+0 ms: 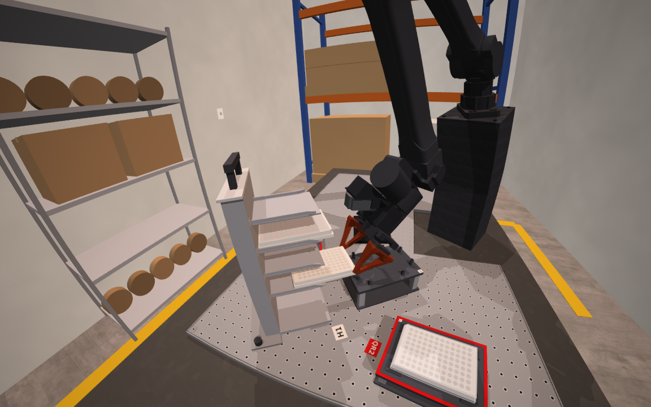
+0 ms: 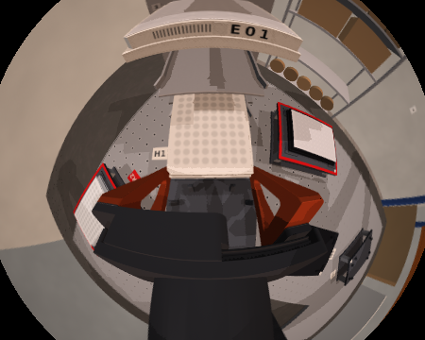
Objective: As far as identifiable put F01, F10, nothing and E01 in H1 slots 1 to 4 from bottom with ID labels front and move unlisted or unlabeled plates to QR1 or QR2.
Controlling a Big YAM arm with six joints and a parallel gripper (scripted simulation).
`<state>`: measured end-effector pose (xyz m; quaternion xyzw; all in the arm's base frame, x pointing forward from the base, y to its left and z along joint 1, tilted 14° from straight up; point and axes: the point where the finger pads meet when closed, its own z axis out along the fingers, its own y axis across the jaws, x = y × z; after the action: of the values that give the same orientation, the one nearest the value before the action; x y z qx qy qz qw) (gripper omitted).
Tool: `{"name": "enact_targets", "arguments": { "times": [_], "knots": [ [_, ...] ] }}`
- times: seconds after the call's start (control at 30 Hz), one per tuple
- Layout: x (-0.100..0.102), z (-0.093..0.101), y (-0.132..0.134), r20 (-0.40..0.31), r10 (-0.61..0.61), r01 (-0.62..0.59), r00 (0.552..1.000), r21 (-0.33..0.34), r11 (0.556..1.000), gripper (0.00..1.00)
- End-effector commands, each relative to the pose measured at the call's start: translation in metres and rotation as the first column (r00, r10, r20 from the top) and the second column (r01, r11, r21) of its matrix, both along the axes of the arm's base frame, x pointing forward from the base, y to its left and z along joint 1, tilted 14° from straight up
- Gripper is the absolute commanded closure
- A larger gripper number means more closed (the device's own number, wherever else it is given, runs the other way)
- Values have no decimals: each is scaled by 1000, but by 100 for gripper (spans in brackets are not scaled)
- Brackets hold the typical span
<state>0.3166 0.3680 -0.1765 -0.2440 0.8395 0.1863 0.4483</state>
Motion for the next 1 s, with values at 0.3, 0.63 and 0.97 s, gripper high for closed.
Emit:
{"name": "enact_targets", "arguments": {
  "times": [0.3,0.63,0.97],
  "knots": [
    [2,5,-1,9,-1,1,1000,5,1000,14],
    [7,-6,-4,1,-5,5,1000,-19,1000,14],
    [11,-7,-1,2,-5,5,1000,-18,1000,14]
  ]
}}
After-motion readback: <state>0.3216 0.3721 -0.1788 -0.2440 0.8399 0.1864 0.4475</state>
